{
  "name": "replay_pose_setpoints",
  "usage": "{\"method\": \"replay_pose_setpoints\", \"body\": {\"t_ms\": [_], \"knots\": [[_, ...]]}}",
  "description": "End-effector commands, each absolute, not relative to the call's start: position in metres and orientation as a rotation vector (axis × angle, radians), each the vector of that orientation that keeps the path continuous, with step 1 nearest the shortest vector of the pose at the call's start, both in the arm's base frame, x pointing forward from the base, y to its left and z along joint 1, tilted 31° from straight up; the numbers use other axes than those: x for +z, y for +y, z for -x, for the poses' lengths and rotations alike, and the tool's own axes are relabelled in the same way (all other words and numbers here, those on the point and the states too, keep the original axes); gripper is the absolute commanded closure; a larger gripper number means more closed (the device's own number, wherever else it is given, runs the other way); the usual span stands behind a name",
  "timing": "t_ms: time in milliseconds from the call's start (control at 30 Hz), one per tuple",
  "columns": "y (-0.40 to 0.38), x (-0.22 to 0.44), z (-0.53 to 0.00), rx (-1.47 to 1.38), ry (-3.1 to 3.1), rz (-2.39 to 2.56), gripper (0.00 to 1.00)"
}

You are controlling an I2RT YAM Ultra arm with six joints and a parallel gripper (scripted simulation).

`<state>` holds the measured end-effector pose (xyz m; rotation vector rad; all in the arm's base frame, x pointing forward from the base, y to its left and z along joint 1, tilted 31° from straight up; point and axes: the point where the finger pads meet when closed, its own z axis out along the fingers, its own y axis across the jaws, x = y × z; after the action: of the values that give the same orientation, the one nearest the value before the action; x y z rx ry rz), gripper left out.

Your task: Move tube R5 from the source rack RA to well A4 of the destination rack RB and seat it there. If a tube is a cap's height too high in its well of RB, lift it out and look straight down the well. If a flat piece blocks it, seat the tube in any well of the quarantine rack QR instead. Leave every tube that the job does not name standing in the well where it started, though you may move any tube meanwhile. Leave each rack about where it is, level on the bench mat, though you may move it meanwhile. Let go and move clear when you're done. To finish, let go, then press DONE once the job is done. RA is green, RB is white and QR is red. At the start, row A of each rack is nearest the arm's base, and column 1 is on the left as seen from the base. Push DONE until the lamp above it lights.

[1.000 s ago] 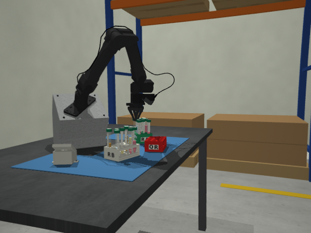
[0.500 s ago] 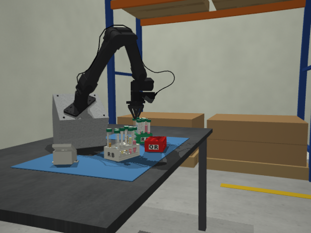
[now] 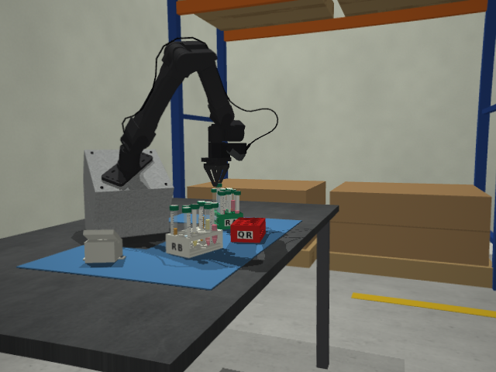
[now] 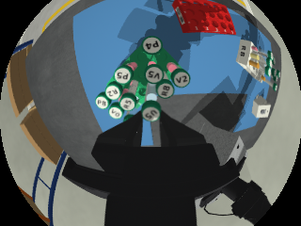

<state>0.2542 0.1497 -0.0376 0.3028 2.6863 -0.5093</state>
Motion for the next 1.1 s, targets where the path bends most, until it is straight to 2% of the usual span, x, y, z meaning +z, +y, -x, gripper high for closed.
{"method": "replay_pose_setpoints", "body": {"t_ms": [0,1067], "knots": [[0.165,-0.019,-0.258,-0.455,2.657,-0.300,1.00],[0.175,0.004,-0.245,-0.451,2.664,-0.301,1.00]]}}
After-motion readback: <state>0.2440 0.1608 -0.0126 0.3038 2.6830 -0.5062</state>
